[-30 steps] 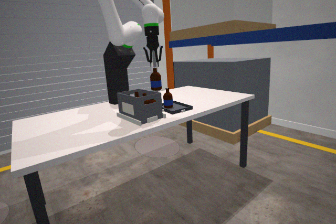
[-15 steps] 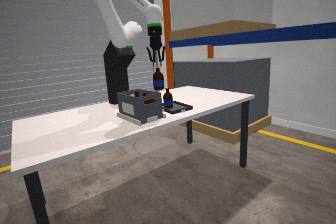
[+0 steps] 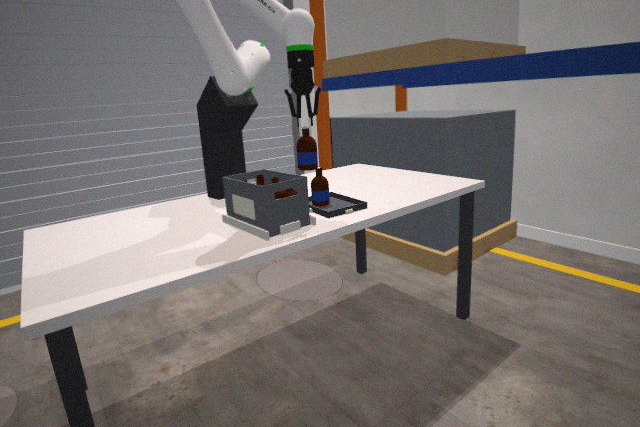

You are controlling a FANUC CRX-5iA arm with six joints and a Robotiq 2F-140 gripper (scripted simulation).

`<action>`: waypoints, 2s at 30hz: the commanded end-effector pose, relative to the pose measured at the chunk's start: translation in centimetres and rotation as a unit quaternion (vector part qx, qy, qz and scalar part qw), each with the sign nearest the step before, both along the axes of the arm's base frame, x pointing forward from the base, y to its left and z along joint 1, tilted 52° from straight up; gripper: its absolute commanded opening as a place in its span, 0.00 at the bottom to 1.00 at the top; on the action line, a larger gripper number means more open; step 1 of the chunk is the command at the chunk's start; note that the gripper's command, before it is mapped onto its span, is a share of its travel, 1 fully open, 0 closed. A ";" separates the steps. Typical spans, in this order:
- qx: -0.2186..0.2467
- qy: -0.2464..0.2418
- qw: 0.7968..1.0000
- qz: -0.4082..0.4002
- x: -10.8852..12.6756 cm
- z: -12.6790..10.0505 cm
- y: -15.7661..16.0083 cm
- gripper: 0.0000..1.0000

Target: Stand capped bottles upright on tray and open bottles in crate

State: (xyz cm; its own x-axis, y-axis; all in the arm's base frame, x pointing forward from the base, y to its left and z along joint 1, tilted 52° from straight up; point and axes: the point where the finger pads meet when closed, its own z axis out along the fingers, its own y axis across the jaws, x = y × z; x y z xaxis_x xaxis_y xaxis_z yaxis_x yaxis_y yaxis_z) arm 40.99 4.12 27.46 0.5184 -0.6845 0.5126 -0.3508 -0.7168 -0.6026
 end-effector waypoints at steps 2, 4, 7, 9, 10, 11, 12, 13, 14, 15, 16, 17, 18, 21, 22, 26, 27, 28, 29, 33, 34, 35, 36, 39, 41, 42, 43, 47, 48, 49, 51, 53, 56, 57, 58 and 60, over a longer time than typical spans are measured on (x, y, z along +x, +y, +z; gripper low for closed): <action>-0.001 0.000 1.000 -0.002 -0.1 0.1 1.0 0.00; -0.001 -0.001 1.000 -0.002 -0.1 0.2 1.4 0.00; -0.001 -0.001 1.000 -0.002 -0.2 0.2 1.8 0.00; 0.000 0.000 1.000 -0.001 -0.1 0.2 1.7 0.00; -0.001 0.000 1.000 -0.001 -0.2 0.2 1.9 0.00; -0.001 0.000 1.000 -0.001 -0.2 0.3 2.1 0.00; -0.001 0.000 1.000 -0.001 -0.2 0.3 2.3 0.00; -0.001 0.000 1.000 -0.002 -0.2 0.3 2.5 0.00; -0.001 -0.001 1.000 -0.002 -0.2 0.3 2.7 0.00; -0.001 -0.001 1.000 -0.002 -0.3 0.3 2.9 0.00; -0.001 -0.001 1.000 -0.002 -0.3 0.3 3.1 0.00; -0.001 -0.001 1.000 -0.002 -0.3 0.4 3.3 0.00; -0.001 -0.001 1.000 -0.002 -0.3 0.4 3.5 0.00; -0.001 -0.001 1.000 -0.002 -0.4 0.4 4.1 0.00; -0.001 -0.001 1.000 -0.002 -0.4 0.4 4.3 0.00; -0.001 -0.001 1.000 -0.002 -0.4 0.5 4.5 0.00; -0.001 -0.001 1.000 -0.002 -0.4 0.5 4.7 0.00; -0.001 -0.001 1.000 -0.002 -0.4 0.5 4.9 0.00; -0.001 -0.001 1.000 -0.002 -0.4 0.5 5.1 0.00; -0.001 -0.001 1.000 -0.002 -0.5 0.6 5.9 0.00; -0.001 -0.001 1.000 -0.002 -0.5 0.6 6.1 0.00; -0.001 -0.001 1.000 -0.002 -0.5 0.7 6.3 0.00; -0.001 -0.001 1.000 -0.002 -0.5 0.7 6.5 0.00; -0.001 -0.001 1.000 -0.002 -0.6 0.8 7.1 0.00; -0.001 -0.001 1.000 -0.002 -0.6 0.8 7.3 0.00; -0.001 -0.001 1.000 -0.002 -0.6 0.8 7.3 0.00; -0.001 -0.001 1.000 -0.002 -0.6 0.8 7.3 0.00; -0.001 -0.001 1.000 -0.002 -0.7 0.9 8.1 0.00; -0.001 -0.001 1.000 -0.002 -0.7 0.9 8.3 0.00; -0.001 -0.001 1.000 -0.002 -0.7 0.9 8.5 0.00; -0.001 -0.001 1.000 -0.002 -0.7 1.0 8.9 0.00; -0.001 -0.001 1.000 -0.002 -0.8 1.0 9.3 0.00; -0.001 -0.001 1.000 -0.002 -0.8 1.1 9.9 0.00; -0.001 -0.001 1.000 -0.002 -0.8 1.1 10.1 0.00; -0.001 -0.001 1.000 -0.002 -0.8 1.1 10.1 0.00; -0.001 -0.001 1.000 -0.002 -0.8 1.1 10.1 0.00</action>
